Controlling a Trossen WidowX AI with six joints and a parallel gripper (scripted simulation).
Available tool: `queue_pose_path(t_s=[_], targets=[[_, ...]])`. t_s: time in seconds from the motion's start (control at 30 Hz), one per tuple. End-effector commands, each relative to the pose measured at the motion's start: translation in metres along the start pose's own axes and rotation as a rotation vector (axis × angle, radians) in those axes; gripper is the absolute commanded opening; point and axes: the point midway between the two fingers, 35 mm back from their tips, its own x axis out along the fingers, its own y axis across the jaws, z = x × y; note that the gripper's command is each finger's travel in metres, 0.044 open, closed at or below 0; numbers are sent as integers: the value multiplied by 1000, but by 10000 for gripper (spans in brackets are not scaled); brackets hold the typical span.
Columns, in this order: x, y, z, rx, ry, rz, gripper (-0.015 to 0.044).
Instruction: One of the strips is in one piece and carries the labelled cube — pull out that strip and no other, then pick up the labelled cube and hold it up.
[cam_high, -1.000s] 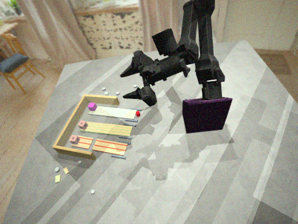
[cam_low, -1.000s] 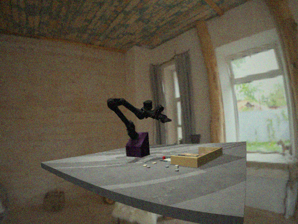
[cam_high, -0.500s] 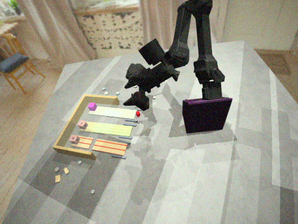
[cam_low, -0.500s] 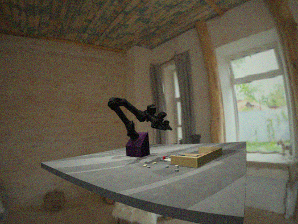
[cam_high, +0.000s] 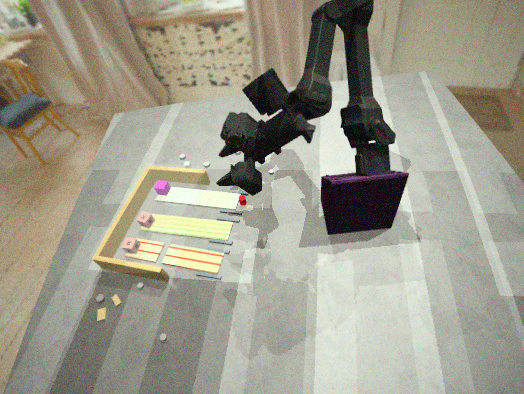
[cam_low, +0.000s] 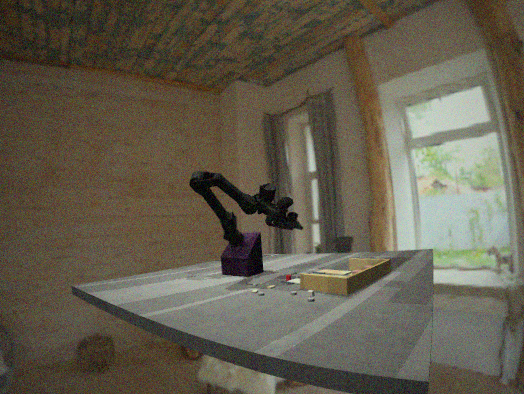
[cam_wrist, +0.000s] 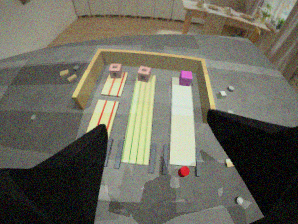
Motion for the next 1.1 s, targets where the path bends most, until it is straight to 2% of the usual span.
queue_pose_path(t_s=[0.0, 0.4, 0.73, 1.07], targets=[[10, 6, 2, 13, 46, 20, 321], [88, 34, -15, 122, 545, 82, 6], [117, 30, -46, 234, 956, -37, 0], [118, 24, -49, 240, 980, -50, 0]])
